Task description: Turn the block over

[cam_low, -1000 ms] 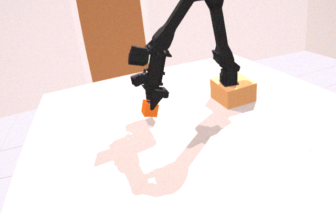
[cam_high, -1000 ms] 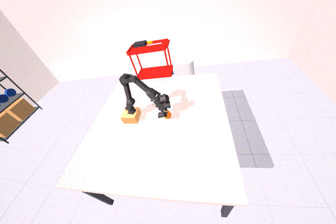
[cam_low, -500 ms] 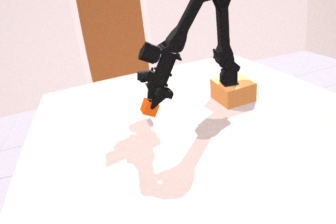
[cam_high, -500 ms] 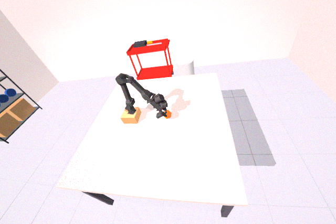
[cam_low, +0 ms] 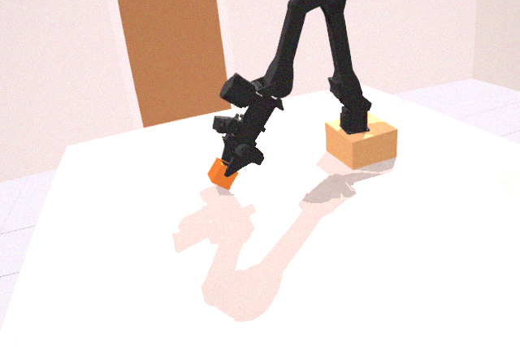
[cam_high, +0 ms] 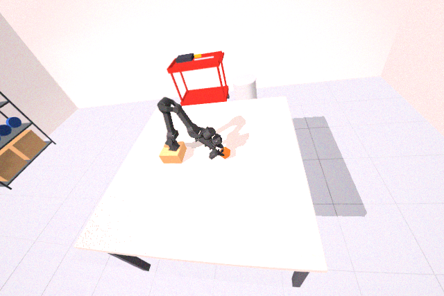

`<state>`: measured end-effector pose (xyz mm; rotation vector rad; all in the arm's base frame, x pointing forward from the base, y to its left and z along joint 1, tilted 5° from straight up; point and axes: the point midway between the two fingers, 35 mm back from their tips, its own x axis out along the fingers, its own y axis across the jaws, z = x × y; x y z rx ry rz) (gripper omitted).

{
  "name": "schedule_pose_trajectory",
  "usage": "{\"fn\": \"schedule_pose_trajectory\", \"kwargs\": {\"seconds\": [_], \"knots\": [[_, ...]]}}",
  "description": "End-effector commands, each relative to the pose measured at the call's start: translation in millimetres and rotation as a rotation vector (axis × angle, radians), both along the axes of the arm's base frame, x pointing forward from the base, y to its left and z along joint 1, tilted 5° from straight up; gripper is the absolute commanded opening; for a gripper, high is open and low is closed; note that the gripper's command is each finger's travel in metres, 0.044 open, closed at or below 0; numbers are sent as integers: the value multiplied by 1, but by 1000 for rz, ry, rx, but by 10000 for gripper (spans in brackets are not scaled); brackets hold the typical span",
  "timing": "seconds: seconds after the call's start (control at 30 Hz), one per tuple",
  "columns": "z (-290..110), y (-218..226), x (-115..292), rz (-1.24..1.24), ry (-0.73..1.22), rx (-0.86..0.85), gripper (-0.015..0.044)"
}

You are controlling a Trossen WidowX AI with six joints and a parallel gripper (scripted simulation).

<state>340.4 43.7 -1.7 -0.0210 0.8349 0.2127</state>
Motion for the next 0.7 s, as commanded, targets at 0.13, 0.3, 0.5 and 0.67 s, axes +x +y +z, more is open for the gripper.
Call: {"fn": "schedule_pose_trajectory", "kwargs": {"seconds": [0.13,0.3,0.5,0.67], "knots": [[-13,0,-1,-6,-85,19,0],[-16,1,-3,-12,-146,32,0],[-17,1,-7,-17,-219,48,0],[-15,1,-12,-21,-280,62,0]]}}
